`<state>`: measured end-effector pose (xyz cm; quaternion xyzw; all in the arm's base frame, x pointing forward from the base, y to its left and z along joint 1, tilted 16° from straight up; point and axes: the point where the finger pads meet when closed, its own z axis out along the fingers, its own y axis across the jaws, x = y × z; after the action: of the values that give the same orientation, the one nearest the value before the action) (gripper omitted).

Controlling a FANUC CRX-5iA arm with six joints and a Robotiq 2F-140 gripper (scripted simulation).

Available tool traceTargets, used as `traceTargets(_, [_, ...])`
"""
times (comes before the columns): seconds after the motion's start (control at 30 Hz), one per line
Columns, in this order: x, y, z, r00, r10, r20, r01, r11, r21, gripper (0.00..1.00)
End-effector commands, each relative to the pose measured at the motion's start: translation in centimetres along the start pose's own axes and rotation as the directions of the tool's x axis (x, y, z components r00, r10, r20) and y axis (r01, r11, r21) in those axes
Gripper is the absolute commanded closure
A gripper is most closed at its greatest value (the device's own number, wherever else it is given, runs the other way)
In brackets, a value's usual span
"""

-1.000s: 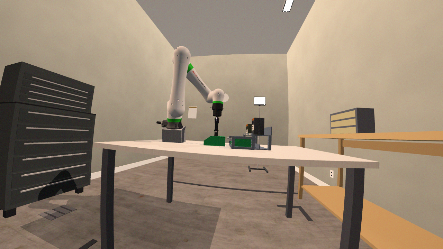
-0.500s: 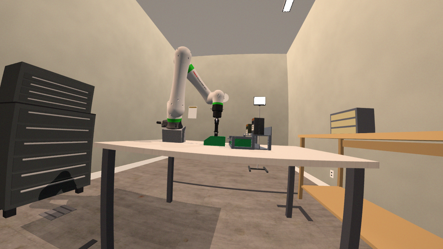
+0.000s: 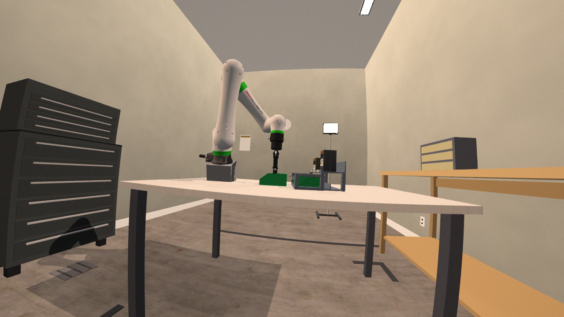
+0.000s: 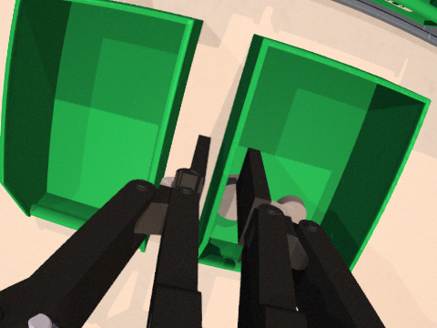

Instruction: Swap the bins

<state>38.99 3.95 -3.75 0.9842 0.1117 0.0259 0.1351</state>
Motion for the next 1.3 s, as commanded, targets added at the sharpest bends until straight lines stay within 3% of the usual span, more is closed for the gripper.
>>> traceTargets(0.0, [0.06,-0.01,-0.05,1.000,0.000,-0.001,0.000,1.000,0.000,0.76])
traceTargets(0.03, [0.06,-0.01,-0.05,1.000,0.000,-0.001,0.000,1.000,0.000,0.90])
traceTargets(1.27, [0.06,-0.01,-0.76,1.000,0.000,-0.001,0.000,1.000,0.000,0.90])
